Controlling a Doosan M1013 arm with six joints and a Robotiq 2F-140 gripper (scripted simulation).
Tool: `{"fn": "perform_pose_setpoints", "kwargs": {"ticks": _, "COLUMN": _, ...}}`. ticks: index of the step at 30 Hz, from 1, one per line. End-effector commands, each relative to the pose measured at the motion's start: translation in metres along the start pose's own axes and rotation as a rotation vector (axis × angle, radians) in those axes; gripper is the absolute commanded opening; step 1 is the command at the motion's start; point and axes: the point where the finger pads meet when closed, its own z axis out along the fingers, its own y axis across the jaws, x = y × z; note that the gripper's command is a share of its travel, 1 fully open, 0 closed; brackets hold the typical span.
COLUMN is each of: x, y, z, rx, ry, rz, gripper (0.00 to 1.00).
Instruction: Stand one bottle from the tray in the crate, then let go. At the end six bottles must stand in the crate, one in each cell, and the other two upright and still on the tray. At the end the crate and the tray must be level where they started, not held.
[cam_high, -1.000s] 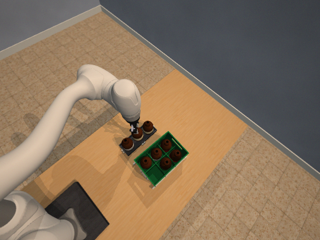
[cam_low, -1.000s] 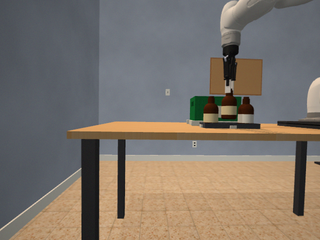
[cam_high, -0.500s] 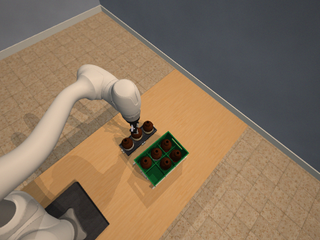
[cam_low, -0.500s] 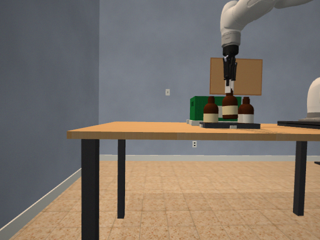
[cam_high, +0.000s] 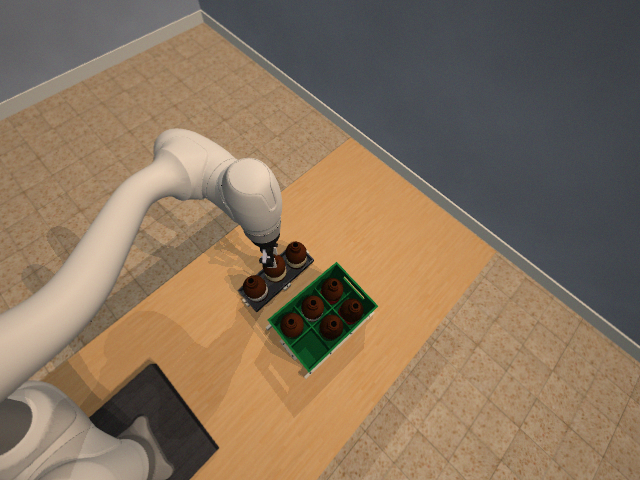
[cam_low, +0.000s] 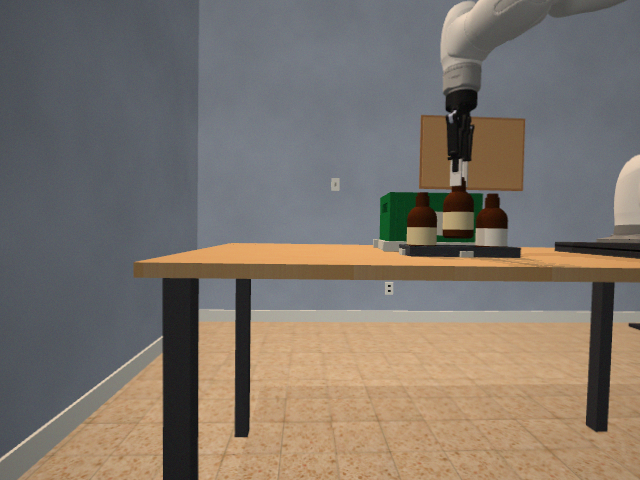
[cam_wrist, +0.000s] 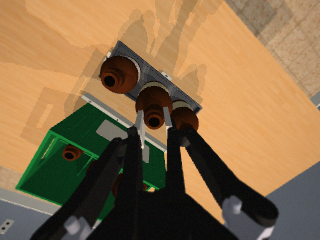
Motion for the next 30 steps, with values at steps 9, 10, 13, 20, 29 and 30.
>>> {"fn": "perform_pose_setpoints", "kwargs": {"ticks": 9, "x": 0.0, "y": 0.0, "z": 0.0, "rx": 0.0, "ry": 0.0, "rz": 0.0, "gripper": 0.0}}
{"fn": "perform_pose_setpoints", "kwargs": {"ticks": 10, "x": 0.0, "y": 0.0, "z": 0.0, "rx": 0.0, "ry": 0.0, "rz": 0.0, "gripper": 0.0}}
{"fn": "perform_pose_setpoints", "kwargs": {"ticks": 13, "x": 0.0, "y": 0.0, "z": -0.001, "rx": 0.0, "ry": 0.0, "rz": 0.0, "gripper": 0.0}}
{"fn": "perform_pose_setpoints", "kwargs": {"ticks": 20, "x": 0.0, "y": 0.0, "z": -0.003, "rx": 0.0, "ry": 0.0, "rz": 0.0, "gripper": 0.0}}
{"fn": "perform_pose_setpoints", "kwargs": {"ticks": 29, "x": 0.0, "y": 0.0, "z": -0.01, "rx": 0.0, "ry": 0.0, "rz": 0.0, "gripper": 0.0}}
{"fn": "perform_pose_setpoints", "kwargs": {"ticks": 30, "x": 0.0, "y": 0.0, "z": -0.011, "rx": 0.0, "ry": 0.0, "rz": 0.0, "gripper": 0.0}}
